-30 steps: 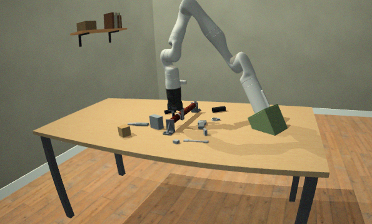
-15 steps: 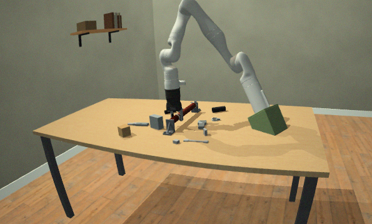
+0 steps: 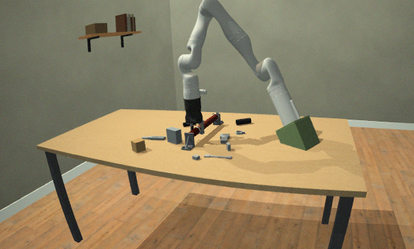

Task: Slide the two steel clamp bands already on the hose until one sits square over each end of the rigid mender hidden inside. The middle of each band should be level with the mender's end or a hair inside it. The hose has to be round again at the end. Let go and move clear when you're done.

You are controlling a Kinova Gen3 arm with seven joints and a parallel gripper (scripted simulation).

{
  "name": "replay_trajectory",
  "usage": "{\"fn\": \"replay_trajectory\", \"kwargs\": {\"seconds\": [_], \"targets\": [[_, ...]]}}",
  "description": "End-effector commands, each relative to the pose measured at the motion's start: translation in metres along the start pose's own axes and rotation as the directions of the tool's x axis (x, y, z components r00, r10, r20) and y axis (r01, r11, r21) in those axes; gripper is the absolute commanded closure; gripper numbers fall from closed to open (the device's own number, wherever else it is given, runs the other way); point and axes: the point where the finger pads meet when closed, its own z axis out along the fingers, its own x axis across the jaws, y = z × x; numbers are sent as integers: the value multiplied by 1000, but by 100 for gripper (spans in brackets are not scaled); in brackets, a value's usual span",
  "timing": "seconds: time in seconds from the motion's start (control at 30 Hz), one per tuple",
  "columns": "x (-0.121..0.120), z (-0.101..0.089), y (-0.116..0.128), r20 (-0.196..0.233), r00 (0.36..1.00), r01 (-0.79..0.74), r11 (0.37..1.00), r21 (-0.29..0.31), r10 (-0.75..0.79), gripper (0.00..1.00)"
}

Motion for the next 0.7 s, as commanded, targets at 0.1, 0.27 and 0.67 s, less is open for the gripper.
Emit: {"fn": "replay_trajectory", "kwargs": {"seconds": [0.1,0.27,0.67], "targets": [[0,-1,0,5,1000,-5,1000,-11,5,25],[0,-1,0,5,1000,-5,1000,-11,5,25],[-1,0,-7,5,1000,-5,1000,-11,5,25]]}}
